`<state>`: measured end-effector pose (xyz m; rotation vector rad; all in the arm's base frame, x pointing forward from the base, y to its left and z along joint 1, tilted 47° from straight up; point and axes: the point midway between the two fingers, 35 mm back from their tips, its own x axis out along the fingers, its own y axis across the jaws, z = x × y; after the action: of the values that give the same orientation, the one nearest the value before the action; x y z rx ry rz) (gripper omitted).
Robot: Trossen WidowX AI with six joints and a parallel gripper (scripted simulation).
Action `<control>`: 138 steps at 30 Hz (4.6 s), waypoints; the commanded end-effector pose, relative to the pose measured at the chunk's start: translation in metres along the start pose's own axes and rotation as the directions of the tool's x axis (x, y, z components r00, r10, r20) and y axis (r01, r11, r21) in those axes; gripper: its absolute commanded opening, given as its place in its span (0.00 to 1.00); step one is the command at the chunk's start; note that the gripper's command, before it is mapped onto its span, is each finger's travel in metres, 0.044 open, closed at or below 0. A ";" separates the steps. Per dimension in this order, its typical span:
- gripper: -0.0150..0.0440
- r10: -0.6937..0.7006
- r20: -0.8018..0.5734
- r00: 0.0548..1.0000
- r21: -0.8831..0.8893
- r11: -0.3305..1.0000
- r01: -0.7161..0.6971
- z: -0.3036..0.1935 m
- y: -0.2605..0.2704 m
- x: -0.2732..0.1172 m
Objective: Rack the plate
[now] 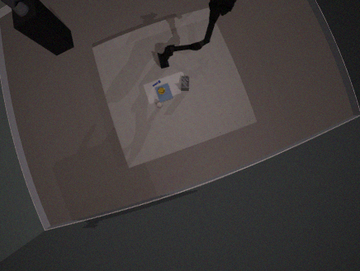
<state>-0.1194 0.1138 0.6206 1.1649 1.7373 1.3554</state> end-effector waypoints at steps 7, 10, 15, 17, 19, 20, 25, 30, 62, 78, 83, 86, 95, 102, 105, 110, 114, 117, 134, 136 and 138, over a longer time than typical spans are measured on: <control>0.93 0.010 -0.082 0.997 -0.102 0.995 -0.018 -0.026 -0.006 -0.003; 0.93 0.014 -0.145 0.989 -0.176 0.984 -0.040 -0.046 -0.011 -0.007; 0.93 0.010 -0.210 0.978 -0.157 0.987 -0.044 -0.059 -0.015 -0.014; 0.93 0.009 -0.241 0.970 -0.163 0.985 -0.050 -0.067 -0.018 -0.017; 0.93 0.008 -0.272 0.962 -0.172 0.983 -0.057 -0.075 -0.020 -0.021; 0.93 0.008 -0.285 0.958 -0.183 0.981 -0.062 -0.078 -0.021 -0.022; 0.93 0.011 -0.370 0.929 -0.261 0.958 -0.115 -0.104 -0.030 -0.033; 0.93 0.007 -0.463 0.886 -0.336 0.924 -0.182 -0.131 -0.040 -0.047; 0.93 -0.138 -0.862 0.488 -0.456 0.630 -0.629 -0.228 -0.116 -0.178; 0.93 -0.270 -0.938 0.216 -0.317 0.423 -0.849 -0.250 -0.169 -0.271; 0.93 -0.295 -0.944 0.147 -0.263 0.404 -0.876 -0.248 -0.178 -0.294; 0.93 -0.300 -0.947 0.112 -0.236 0.418 -0.877 -0.245 -0.181 -0.306; 0.93 -0.347 -0.938 0.005 -0.149 0.388 -0.910 -0.238 -0.200 -0.347; 0.93 -0.396 -0.915 -0.077 -0.066 0.336 -0.940 -0.229 -0.219 -0.380; 0.93 -0.423 -0.898 -0.125 -0.010 0.302 -0.953 -0.224 -0.228 -0.396; 0.93 -0.468 -0.861 -0.201 0.090 0.249 -0.964 -0.212 -0.244 -0.423; 0.93 -0.485 -0.841 -0.240 0.130 0.250 -0.960 -0.203 -0.252 -0.439; 0.93 -0.498 -0.825 -0.268 0.159 0.251 -0.955 -0.195 -0.258 -0.450; 0.93 -0.641 -0.625 -0.445 0.501 0.108 -0.859 -0.134 -0.308 -0.524; 0.93 -0.660 -0.593 -0.462 0.546 0.093 -0.833 -0.125 -0.315 -0.532; 0.93 -0.678 -0.559 -0.477 0.590 0.079 -0.804 -0.115 -0.321 -0.539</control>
<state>-0.0979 -0.4447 0.3349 0.5045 0.3728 -2.1193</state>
